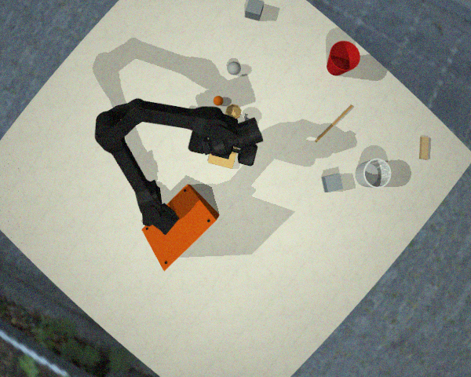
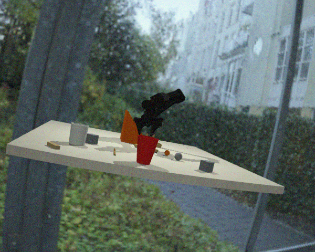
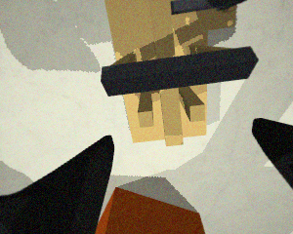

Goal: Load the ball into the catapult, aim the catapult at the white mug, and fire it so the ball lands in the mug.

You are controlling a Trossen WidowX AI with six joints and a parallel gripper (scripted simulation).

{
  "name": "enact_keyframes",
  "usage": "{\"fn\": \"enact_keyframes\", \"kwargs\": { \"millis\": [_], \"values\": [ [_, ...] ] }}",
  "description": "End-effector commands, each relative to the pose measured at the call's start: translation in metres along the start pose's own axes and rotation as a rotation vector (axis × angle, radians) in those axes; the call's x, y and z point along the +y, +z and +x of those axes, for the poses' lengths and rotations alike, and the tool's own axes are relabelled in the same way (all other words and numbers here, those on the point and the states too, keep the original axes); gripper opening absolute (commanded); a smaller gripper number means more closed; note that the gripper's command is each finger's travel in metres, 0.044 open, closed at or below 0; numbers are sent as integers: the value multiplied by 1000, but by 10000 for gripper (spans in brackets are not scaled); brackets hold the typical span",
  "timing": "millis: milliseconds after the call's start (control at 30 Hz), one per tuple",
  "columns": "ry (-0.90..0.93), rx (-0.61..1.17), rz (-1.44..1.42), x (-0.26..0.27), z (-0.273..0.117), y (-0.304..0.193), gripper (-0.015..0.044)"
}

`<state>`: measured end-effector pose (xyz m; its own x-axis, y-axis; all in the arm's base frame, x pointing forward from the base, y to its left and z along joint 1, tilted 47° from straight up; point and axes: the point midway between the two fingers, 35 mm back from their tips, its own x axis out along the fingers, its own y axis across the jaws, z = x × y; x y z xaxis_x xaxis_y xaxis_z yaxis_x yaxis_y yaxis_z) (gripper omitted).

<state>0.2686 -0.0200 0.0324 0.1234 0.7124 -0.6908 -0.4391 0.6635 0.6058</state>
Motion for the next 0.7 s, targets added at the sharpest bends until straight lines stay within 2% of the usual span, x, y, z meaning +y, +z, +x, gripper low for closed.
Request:
{"fn": "enact_keyframes", "kwargs": {
  "millis": [0,667],
  "values": [
    [7,2,6,2,8,-1,440],
    [9,1,6,3,40,-1,440]
  ]
}}
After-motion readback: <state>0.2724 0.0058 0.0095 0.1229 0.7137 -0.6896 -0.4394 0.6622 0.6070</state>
